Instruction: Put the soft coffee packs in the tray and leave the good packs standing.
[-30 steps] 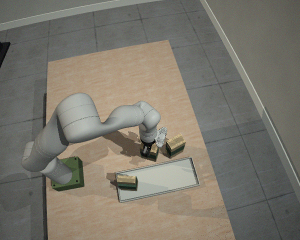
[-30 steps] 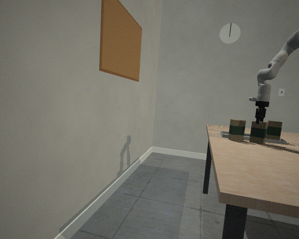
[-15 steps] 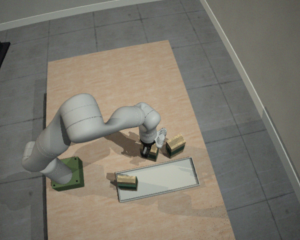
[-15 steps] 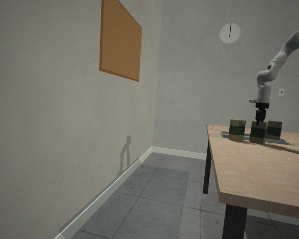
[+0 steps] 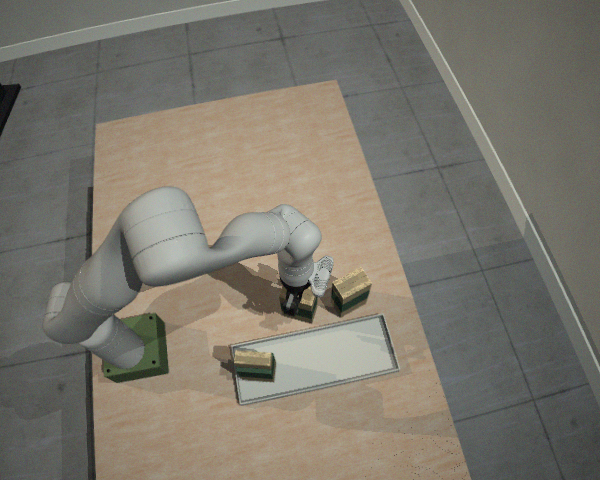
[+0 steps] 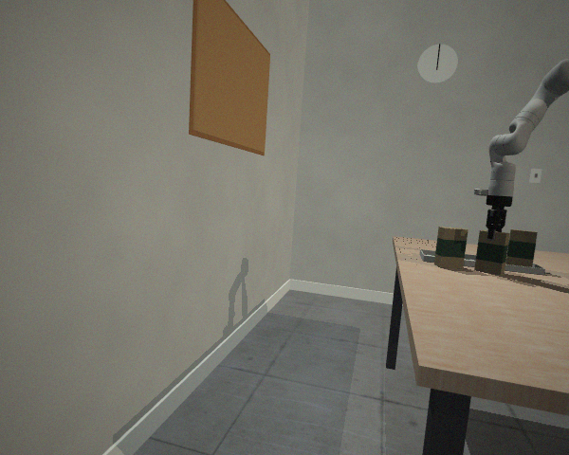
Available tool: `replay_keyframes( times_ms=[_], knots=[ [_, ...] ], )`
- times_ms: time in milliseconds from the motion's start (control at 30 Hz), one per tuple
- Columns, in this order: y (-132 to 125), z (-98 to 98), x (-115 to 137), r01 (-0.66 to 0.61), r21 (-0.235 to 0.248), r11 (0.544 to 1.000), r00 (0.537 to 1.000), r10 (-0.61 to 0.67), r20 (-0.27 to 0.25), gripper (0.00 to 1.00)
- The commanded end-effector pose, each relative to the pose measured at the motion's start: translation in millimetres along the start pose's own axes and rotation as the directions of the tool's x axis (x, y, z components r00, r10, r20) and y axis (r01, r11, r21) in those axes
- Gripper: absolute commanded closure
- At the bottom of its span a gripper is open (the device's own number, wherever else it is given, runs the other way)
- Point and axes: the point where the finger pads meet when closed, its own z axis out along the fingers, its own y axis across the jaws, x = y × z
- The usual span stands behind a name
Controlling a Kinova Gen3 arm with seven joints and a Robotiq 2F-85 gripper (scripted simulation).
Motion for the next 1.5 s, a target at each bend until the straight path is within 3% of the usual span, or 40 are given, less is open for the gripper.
replay_keyframes(
  times_ms=[0,367,400,1467],
  knots=[
    [-0.3,-0.7,0.5,0.000,0.001,1.000,1.000,0.000,-0.002,0.16],
    [-0.3,-0.7,0.5,0.000,0.001,1.000,1.000,0.000,-0.002,0.16],
    [-0.3,-0.7,0.5,0.000,0.001,1.000,1.000,0.000,-0.002,0.74],
    [-0.3,-0.7,0.5,0.000,0.001,1.000,1.000,0.000,-0.002,0.74]
  ],
)
